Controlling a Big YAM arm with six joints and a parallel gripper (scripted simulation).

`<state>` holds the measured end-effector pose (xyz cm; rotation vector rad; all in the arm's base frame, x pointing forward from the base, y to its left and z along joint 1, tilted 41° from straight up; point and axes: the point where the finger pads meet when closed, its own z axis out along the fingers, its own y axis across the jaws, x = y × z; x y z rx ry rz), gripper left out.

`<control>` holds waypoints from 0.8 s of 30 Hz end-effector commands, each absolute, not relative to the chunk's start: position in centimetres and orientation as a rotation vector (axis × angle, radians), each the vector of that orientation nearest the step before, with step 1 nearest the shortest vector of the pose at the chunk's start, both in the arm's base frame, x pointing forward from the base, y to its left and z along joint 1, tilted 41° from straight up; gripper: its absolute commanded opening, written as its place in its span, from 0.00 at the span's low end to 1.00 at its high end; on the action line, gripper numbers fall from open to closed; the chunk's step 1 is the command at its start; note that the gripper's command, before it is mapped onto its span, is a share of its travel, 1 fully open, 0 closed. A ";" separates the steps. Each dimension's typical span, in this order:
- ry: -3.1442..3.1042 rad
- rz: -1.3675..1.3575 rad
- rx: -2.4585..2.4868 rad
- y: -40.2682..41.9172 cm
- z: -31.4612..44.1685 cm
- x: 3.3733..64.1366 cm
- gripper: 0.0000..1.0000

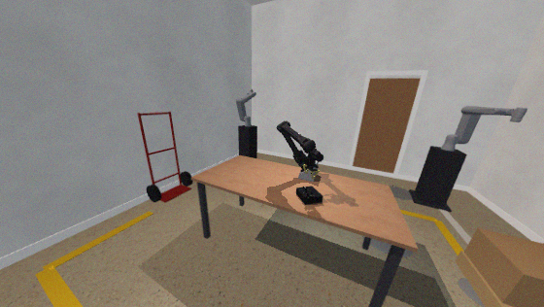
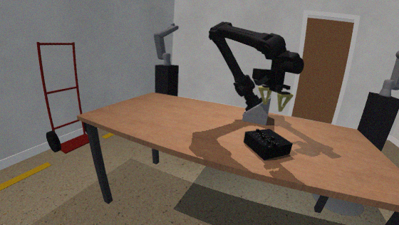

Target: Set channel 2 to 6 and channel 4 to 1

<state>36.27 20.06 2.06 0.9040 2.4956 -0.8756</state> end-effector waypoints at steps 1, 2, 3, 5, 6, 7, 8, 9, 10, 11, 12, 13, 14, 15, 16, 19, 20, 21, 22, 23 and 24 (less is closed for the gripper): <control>2.480 -0.841 0.941 20.4 2.6 37.0 1.00; 2.480 -0.841 0.941 20.4 2.6 37.0 1.00; 2.480 -0.841 0.941 20.4 2.6 37.0 1.00; 2.480 -0.841 0.941 20.4 2.6 37.0 1.00; 2.480 -0.841 0.941 20.4 2.6 37.0 1.00; 2.480 -0.841 0.941 20.4 2.6 37.0 1.00; 2.480 -0.841 0.941 20.4 2.6 37.0 1.00; 2.480 -0.841 0.941 20.4 2.6 37.0 1.00; 2.480 -0.841 0.941 20.4 2.6 37.0 1.00; 2.480 -0.841 0.941 20.4 2.6 37.0 1.00; 2.480 -0.841 0.941 20.4 2.6 37.0 1.00; 2.480 -0.841 0.941 20.4 2.6 37.0 1.00; 2.480 -0.841 0.941 20.4 2.6 37.0 1.00; 2.480 -0.841 0.941 20.4 2.6 37.0 1.00; 2.480 -0.841 0.941 20.4 2.6 37.0 1.00; 2.480 -0.841 0.941 20.4 2.6 37.0 1.00; 2.480 -0.841 0.941 20.4 2.6 37.0 1.00; 2.480 -0.841 0.941 20.4 2.6 37.0 1.00; 2.480 -0.841 0.941 20.4 2.6 37.0 1.00; 2.480 -0.841 0.941 20.4 2.6 37.0 1.00; 2.480 -0.841 0.941 20.4 2.6 37.0 1.00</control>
